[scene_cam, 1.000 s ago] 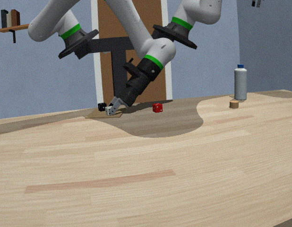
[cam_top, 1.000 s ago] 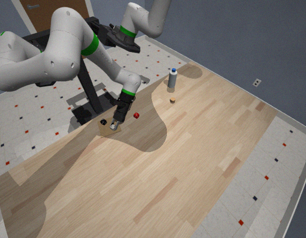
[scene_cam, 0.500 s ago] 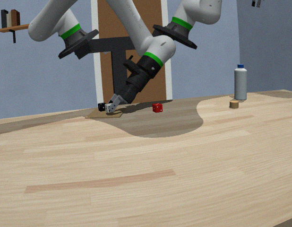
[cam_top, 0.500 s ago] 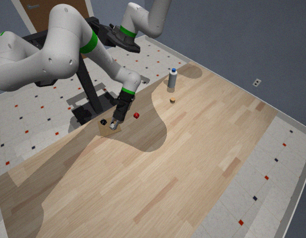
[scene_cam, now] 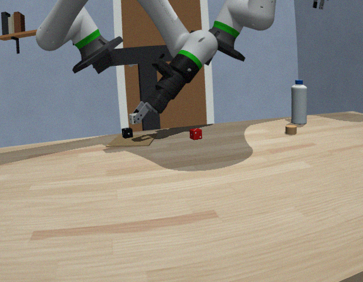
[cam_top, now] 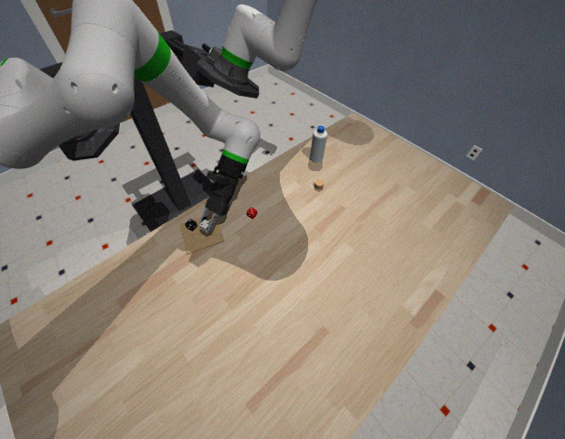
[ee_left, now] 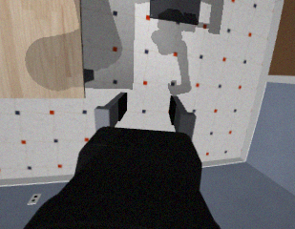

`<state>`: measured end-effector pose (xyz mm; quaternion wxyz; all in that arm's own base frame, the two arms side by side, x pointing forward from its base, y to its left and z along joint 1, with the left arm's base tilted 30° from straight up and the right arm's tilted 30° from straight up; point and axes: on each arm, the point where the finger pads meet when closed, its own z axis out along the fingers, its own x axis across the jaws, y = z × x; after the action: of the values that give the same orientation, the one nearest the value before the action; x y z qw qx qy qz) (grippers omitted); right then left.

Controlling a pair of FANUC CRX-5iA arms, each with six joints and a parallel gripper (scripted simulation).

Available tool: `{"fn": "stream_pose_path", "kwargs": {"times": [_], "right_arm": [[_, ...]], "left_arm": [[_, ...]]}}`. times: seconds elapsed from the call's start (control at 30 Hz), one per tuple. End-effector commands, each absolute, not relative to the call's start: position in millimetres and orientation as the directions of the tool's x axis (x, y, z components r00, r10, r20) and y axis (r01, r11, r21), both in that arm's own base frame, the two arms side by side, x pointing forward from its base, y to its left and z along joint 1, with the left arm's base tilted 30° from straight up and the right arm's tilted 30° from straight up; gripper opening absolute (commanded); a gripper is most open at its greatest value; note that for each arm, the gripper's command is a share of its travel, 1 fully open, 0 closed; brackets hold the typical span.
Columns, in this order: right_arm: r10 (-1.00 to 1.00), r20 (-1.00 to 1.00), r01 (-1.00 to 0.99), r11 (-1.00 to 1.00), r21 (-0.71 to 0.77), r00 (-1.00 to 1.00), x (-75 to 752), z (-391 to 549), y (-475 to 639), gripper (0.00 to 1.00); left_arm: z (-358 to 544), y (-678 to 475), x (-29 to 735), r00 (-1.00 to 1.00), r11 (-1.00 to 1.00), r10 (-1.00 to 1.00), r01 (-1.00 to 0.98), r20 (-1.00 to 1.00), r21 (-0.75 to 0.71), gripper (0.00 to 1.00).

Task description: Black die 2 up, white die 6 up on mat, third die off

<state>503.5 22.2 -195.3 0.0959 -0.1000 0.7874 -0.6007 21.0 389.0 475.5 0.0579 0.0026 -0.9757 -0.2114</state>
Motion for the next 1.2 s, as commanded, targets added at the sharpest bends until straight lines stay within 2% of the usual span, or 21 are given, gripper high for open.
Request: {"fn": "stream_pose_path", "kwargs": {"times": [0.0,0.5,0.9,1.17], "right_arm": [[-0.273,-0.032,-0.042,0.259,-0.965,-0.961,502.8,-189.0,26.2,0.57],[-0.273,-0.032,-0.043,0.264,-0.964,-0.961,502.5,-186.8,27.2,0.57],[-0.273,-0.032,-0.107,0.477,-0.872,-0.962,502.9,-184.3,26.0,0.57],[-0.271,-0.029,-0.125,0.535,-0.836,-0.962,503.2,-184.2,24.8,0.57]], "left_arm": [[476.4,388.9,21.1,-0.993,0.910,-0.030,0.019,0.112,0.414,1.00],[476.4,388.9,21.1,-0.993,0.910,-0.030,0.019,0.112,0.414,1.00],[476.4,388.9,21.1,-0.993,0.910,-0.030,0.019,0.112,0.414,1.00],[476.4,388.9,21.1,-0.993,0.910,-0.030,0.019,0.112,0.414,1.00]]}}
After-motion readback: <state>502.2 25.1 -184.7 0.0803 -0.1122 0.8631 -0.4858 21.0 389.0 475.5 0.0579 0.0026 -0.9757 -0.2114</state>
